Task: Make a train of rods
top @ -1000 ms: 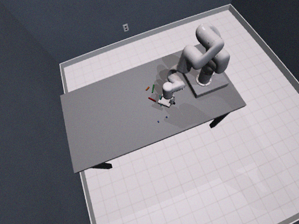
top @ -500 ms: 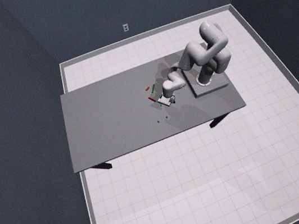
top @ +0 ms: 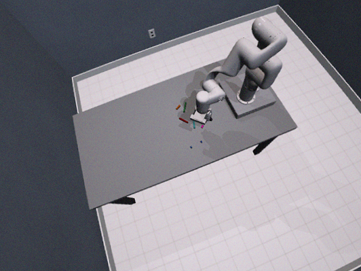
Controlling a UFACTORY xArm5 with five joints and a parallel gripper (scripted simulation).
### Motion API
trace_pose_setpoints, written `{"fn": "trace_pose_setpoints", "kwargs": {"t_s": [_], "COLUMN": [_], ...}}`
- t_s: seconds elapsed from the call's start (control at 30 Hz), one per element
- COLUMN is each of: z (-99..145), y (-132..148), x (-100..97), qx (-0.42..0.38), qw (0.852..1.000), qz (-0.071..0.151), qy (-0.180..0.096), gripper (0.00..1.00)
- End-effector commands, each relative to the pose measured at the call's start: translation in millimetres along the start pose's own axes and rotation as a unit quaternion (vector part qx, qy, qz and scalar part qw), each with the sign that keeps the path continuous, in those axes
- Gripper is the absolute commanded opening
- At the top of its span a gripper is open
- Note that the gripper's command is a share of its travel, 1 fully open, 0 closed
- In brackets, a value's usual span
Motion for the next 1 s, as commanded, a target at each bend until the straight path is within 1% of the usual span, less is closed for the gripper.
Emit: {"fn": "trace_pose_setpoints", "kwargs": {"t_s": [0.0, 0.07, 0.1, 0.77, 0.8, 0.87, 0.9, 0.97], "z": [-0.7, -0.7, -0.7, -0.5, 1.1, 10.1, 11.6, 11.6], "y": [0.7, 0.6, 0.6, 2.0, 10.1, 43.8, 48.4, 48.4], "x": [-6.5, -6.7, -6.7, -6.7, -6.6, -5.6, -5.4, -5.4], "qx": [0.0, 0.0, 0.0, 0.001, 0.005, 0.024, 0.026, 0.026], "qw": [1.0, 1.0, 1.0, 1.0, 1.0, 1.0, 1.0, 1.0], "qz": [0.001, 0.001, 0.001, 0.001, 0.001, 0.001, 0.001, 0.001], "qy": [0.001, 0.001, 0.001, 0.001, 0.002, 0.002, 0.002, 0.002], "gripper": [0.24, 0.24, 1.0, 1.0, 1.0, 1.0, 1.0, 1.0]}}
Point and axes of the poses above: the point where the finger pads meet when closed, its own x axis out along the fingers, its own y axis across the jaws, z = x × y, the point moved 9 cm from there along -x, back along the fingers, and after that the axes turned 11 degrees about -x, right-handed, at the moved point
